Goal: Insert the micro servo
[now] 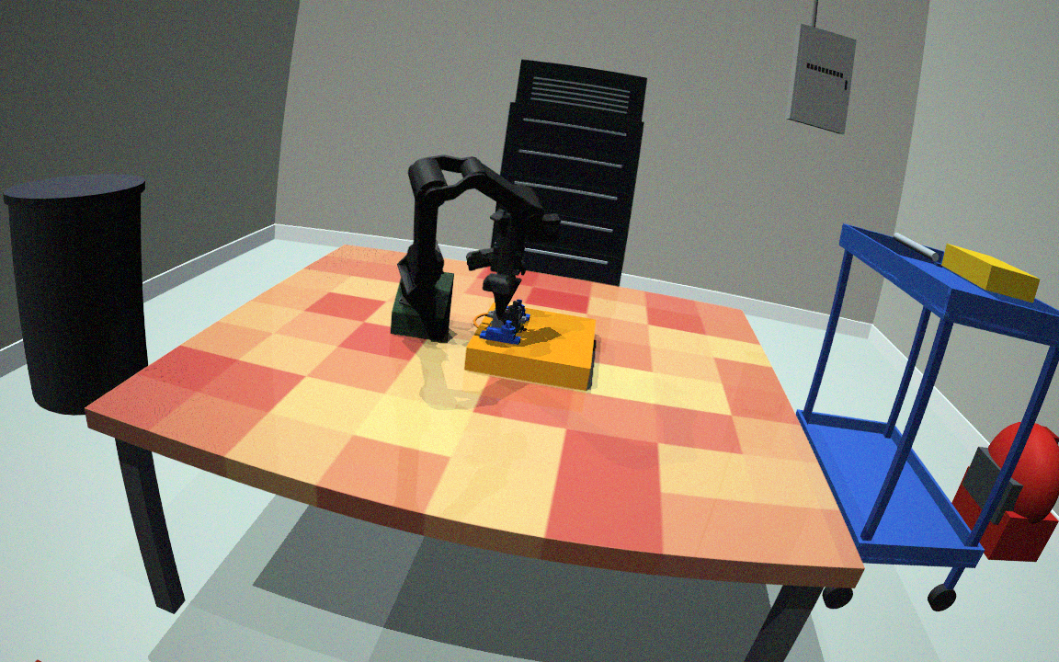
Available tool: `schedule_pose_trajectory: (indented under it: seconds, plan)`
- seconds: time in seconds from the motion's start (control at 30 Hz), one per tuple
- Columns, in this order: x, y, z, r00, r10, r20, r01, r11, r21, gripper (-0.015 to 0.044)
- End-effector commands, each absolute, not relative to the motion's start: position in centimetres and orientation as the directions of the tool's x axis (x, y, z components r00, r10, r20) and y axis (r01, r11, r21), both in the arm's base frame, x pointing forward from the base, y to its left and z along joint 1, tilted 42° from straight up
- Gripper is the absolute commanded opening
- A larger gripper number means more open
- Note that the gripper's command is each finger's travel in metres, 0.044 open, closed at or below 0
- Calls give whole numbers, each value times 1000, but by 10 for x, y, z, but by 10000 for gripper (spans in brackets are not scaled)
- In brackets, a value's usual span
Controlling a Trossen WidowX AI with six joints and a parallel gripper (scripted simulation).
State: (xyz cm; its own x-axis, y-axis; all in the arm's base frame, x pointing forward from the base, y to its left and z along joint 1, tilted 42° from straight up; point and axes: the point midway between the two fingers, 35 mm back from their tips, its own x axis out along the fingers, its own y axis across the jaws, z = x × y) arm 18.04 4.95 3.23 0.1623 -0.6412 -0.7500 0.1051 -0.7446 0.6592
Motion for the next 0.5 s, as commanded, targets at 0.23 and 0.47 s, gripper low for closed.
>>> schedule_pose_trajectory:
  seconds: [0.23,0.47]
  plan:
    - [183,42,24,168,-643,-748,112,-741,662,0]
    - [184,38,19,168,-643,-747,112,-741,662,0]
